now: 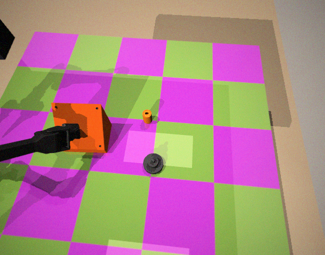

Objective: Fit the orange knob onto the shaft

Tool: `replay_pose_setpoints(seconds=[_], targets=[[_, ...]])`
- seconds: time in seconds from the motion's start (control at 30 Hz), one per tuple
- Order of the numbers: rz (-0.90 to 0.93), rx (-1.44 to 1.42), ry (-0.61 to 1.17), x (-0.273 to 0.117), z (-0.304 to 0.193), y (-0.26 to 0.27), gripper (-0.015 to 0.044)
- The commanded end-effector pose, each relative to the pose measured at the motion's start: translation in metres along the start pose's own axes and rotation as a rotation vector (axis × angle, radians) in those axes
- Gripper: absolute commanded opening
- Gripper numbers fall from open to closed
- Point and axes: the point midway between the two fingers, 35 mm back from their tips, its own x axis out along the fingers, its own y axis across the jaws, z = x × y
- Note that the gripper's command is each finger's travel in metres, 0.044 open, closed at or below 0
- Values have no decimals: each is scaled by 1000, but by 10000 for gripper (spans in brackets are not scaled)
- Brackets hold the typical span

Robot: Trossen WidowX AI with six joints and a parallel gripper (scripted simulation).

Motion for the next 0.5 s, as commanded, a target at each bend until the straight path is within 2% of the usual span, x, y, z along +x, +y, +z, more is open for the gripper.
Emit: replay_pose_setpoints(seconds=[0.0,0.1,0.33,0.47], targets=[[0,0,0,0,0,0,426],[60,99,47,-21,-5,16,440],[293,566,314,-128,-12,81,440],[346,730,444,-186,-6,99,440]])
